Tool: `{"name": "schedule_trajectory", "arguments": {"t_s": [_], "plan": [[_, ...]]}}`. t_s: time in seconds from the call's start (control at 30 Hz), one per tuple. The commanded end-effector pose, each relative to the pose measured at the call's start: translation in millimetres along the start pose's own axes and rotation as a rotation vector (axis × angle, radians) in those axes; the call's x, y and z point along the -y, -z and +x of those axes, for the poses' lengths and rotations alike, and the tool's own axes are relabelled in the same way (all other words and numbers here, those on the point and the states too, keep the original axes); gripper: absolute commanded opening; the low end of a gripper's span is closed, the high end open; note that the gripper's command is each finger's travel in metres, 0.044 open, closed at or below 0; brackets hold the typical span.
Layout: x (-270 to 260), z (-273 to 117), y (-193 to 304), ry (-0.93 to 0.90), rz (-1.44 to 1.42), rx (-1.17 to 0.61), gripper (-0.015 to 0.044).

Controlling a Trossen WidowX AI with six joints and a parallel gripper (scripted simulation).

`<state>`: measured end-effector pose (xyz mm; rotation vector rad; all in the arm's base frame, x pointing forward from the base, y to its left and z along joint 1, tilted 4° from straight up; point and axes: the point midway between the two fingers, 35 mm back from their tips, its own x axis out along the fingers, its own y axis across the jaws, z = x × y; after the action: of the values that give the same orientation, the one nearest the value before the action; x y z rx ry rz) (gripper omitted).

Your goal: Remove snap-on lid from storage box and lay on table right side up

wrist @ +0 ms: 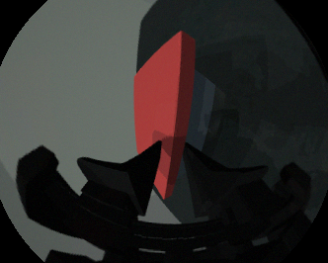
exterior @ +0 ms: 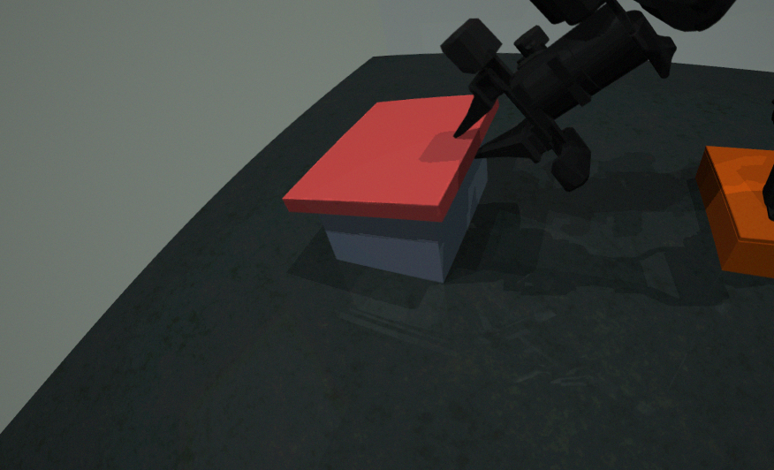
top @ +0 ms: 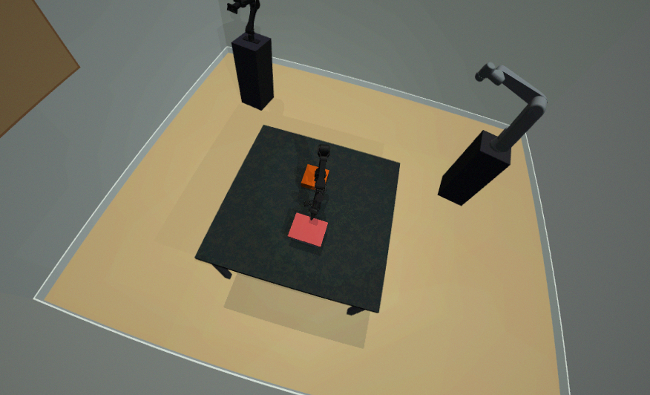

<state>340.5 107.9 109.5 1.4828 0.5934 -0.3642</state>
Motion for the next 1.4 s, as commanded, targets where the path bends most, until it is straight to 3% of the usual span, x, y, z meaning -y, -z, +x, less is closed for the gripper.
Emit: {"name": "schedule_trajectory", "arguments": {"t_s": [0.0,1.37], "plan": [[-0.8,0.5,-0.2,-0.001,-0.001,-0.002,0.0000],[-10.6,-5.1,-0.1,-0.003,-0.005,-0.007,0.0000]]}}
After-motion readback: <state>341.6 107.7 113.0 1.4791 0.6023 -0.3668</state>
